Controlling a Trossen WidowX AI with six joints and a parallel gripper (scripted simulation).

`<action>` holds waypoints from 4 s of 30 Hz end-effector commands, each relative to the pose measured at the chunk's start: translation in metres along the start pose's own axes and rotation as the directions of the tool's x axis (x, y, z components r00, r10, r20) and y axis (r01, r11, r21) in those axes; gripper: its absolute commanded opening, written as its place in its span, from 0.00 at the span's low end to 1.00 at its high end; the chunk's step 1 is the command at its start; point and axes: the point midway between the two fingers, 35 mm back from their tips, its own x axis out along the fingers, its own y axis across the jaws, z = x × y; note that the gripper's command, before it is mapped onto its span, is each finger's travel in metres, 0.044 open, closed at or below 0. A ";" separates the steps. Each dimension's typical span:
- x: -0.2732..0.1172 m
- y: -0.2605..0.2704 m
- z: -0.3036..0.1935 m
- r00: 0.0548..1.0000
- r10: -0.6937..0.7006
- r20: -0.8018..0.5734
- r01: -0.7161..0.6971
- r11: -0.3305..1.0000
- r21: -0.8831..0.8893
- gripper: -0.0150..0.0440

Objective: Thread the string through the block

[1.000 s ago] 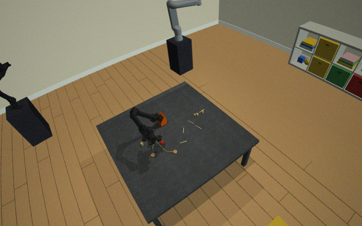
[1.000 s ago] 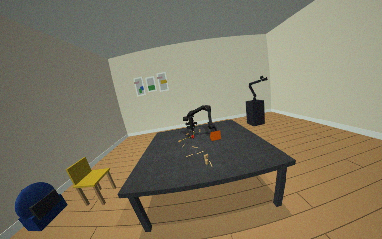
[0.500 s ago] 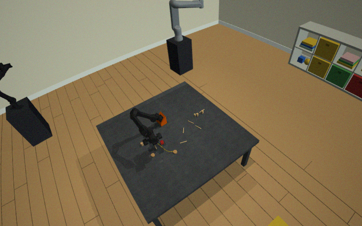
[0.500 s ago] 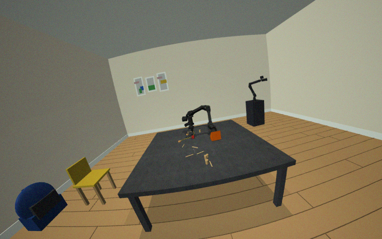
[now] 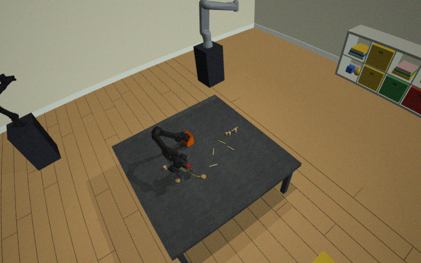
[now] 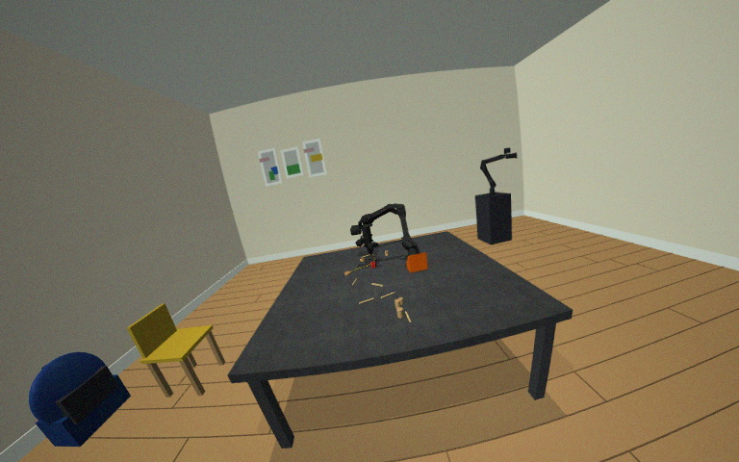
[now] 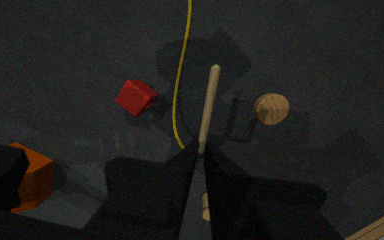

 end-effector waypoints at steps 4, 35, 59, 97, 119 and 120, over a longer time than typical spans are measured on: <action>-0.001 -0.006 0.006 1.000 -0.008 0.005 0.009 0.969 -0.246 0.25; 0.000 -0.015 0.018 1.000 -0.008 0.006 0.010 0.542 -0.840 0.25; 0.000 -0.041 0.003 1.000 -0.006 0.007 0.009 0.543 -0.840 0.25; -0.002 -0.076 -0.022 1.000 -0.023 0.000 0.012 0.544 -0.839 0.25; 0.015 -0.060 -0.031 1.000 -0.022 -0.001 0.011 0.544 -0.839 0.25; 0.016 -0.059 -0.031 1.000 -0.022 -0.001 0.011 0.544 -0.839 0.25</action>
